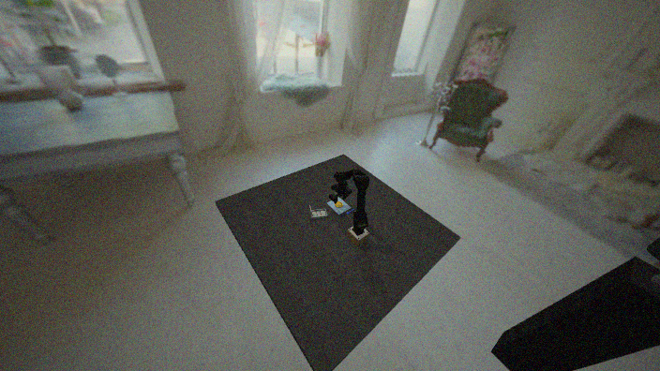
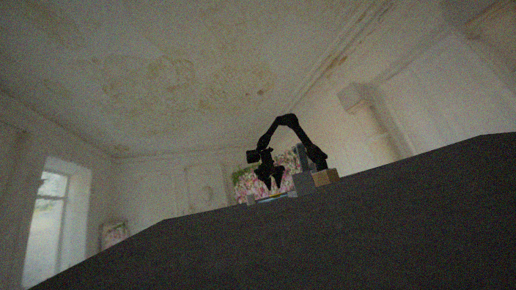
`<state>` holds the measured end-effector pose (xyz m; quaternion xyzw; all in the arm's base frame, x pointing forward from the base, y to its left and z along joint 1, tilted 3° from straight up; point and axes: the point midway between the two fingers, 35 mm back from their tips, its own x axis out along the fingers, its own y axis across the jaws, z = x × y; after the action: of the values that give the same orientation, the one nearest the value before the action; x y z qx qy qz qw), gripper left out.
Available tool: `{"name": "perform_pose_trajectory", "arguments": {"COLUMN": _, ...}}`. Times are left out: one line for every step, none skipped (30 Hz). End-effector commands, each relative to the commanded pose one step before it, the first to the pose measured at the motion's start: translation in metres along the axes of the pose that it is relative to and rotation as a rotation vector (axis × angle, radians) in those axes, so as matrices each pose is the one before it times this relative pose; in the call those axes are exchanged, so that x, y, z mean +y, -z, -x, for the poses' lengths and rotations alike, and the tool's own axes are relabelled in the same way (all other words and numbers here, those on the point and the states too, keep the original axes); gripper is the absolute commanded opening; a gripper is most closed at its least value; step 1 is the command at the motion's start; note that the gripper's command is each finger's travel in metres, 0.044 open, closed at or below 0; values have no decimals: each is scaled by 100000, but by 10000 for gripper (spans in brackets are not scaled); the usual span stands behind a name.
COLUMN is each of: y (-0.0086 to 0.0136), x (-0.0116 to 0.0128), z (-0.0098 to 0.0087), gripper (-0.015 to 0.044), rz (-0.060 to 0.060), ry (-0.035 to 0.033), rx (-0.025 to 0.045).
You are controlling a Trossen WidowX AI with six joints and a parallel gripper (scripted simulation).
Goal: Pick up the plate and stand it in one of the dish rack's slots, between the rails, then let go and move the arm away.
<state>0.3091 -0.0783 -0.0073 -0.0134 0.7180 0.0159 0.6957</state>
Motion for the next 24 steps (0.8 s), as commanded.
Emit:
{"name": "perform_pose_trajectory", "arguments": {"y": 74, "x": 13, "z": -676, "gripper": 400, "rz": -221, "ry": 113, "rx": 427}}
{"name": "perform_pose_trajectory", "arguments": {"y": -11, "x": 5, "z": -161, "gripper": 400, "rz": 12, "ry": -4, "rx": 0}}
{"name": "perform_pose_trajectory", "arguments": {"y": -10, "x": 5, "z": -161, "gripper": 400, "rz": 12, "ry": -4, "rx": 0}}
{"name": "perform_pose_trajectory", "arguments": {"y": -5, "x": 2, "z": -160, "gripper": 400, "rz": -6, "ry": 2, "rx": 1}}
{"name": "perform_pose_trajectory", "arguments": {"y": -4, "x": 2, "z": -161, "gripper": 400, "rz": -6, "ry": 2, "rx": 1}}
{"name": "perform_pose_trajectory", "arguments": {"y": -3, "x": 2, "z": -161, "gripper": 400, "rz": -6, "ry": 2, "rx": 1}}
{"name": "perform_pose_trajectory", "arguments": {"y": -2, "x": 3, "z": -160, "gripper": 400, "rz": -6, "ry": 2, "rx": 1}}
{"name": "perform_pose_trajectory", "arguments": {"y": -1, "x": 3, "z": -160, "gripper": 400, "rz": -6, "ry": 2, "rx": 1}}
{"name": "perform_pose_trajectory", "arguments": {"y": 0, "x": 3, "z": -160, "gripper": 400, "rz": -6, "ry": 2, "rx": 1}}
{"name": "perform_pose_trajectory", "arguments": {"y": 1, "x": 3, "z": -160, "gripper": 400, "rz": -6, "ry": 2, "rx": 1}}
{"name": "perform_pose_trajectory", "arguments": {"y": 1, "x": 4, "z": -160, "gripper": 400, "rz": -6, "ry": 1, "rx": 1}}
{"name": "perform_pose_trajectory", "arguments": {"y": 2, "x": 4, "z": -159, "gripper": 400, "rz": -6, "ry": 1, "rx": 1}}
{"name": "perform_pose_trajectory", "arguments": {"y": 3, "x": 4, "z": -159, "gripper": 400, "rz": -6, "ry": 1, "rx": 1}}
{"name": "perform_pose_trajectory", "arguments": {"y": 5, "x": 1, "z": -159, "gripper": 400, "rz": -6, "ry": 2, "rx": 1}}
{"name": "perform_pose_trajectory", "arguments": {"y": 6, "x": 2, "z": -159, "gripper": 400, "rz": -6, "ry": 2, "rx": 1}}
{"name": "perform_pose_trajectory", "arguments": {"y": 7, "x": 2, "z": -159, "gripper": 400, "rz": -6, "ry": 2, "rx": 1}}
{"name": "perform_pose_trajectory", "arguments": {"y": 8, "x": 2, "z": -159, "gripper": 400, "rz": -6, "ry": 2, "rx": 1}}
{"name": "perform_pose_trajectory", "arguments": {"y": 8, "x": 2, "z": -158, "gripper": 400, "rz": -6, "ry": 2, "rx": 2}}
{"name": "perform_pose_trajectory", "arguments": {"y": 9, "x": 3, "z": -158, "gripper": 400, "rz": -6, "ry": 2, "rx": 2}}
{"name": "perform_pose_trajectory", "arguments": {"y": 10, "x": 3, "z": -157, "gripper": 400, "rz": -6, "ry": 2, "rx": 2}}
{"name": "perform_pose_trajectory", "arguments": {"y": 9, "x": 3, "z": -125, "gripper": 400, "rz": -5, "ry": 1, "rx": 1}}
{"name": "perform_pose_trajectory", "arguments": {"y": 5, "x": 2, "z": -75, "gripper": 400, "rz": -3, "ry": 1, "rx": 1}}
{"name": "perform_pose_trajectory", "arguments": {"y": 2, "x": 1, "z": -25, "gripper": 400, "rz": -1, "ry": 0, "rx": 0}}
{"name": "perform_pose_trajectory", "arguments": {"y": 0, "x": 0, "z": 0, "gripper": 374, "rz": 0, "ry": 0, "rx": 0}}
